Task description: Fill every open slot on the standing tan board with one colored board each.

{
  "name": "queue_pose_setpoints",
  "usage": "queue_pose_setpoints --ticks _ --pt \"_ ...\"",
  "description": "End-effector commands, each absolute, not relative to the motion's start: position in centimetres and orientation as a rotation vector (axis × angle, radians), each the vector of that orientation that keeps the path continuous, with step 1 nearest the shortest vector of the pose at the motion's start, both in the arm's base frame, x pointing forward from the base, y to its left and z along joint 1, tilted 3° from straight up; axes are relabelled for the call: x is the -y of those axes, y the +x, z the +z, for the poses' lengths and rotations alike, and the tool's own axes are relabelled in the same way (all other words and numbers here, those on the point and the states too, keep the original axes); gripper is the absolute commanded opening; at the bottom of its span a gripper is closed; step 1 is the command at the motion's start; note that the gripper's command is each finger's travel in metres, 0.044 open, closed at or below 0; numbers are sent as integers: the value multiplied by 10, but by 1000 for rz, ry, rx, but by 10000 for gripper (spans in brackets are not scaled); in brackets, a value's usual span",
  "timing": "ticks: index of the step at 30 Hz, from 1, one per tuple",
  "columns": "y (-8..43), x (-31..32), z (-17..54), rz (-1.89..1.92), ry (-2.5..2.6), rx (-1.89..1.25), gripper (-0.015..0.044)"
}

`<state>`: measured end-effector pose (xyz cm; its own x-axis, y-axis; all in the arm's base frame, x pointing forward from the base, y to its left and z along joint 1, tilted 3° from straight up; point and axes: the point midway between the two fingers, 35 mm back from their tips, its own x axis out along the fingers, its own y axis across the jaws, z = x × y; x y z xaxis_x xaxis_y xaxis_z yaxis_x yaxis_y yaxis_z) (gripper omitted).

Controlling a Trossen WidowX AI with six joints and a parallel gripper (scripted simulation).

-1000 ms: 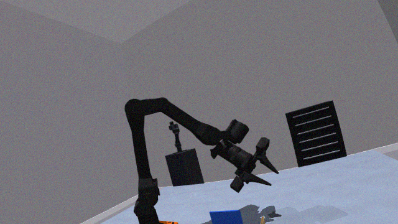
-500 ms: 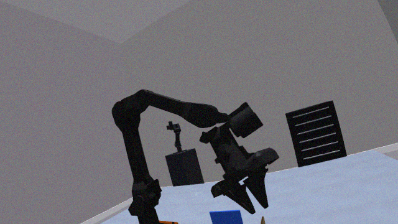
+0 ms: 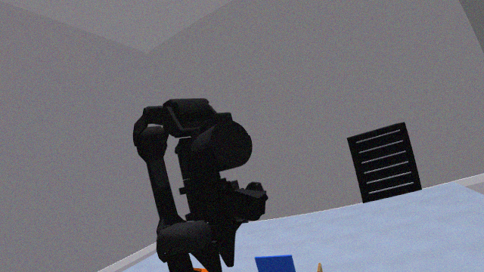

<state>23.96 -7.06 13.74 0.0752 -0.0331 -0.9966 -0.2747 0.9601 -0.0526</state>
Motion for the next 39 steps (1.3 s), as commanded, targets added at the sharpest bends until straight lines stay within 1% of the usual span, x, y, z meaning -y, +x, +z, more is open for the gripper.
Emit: queue_pose_setpoints --ticks 1,6,11,39 --pt "232 73 144 154 -157 -1497 187" --pt "233 72 141 155 -157 -1497 187" --pt "250 69 80 155 -156 -1496 187" --pt "251 67 40 155 -156 -1496 187"
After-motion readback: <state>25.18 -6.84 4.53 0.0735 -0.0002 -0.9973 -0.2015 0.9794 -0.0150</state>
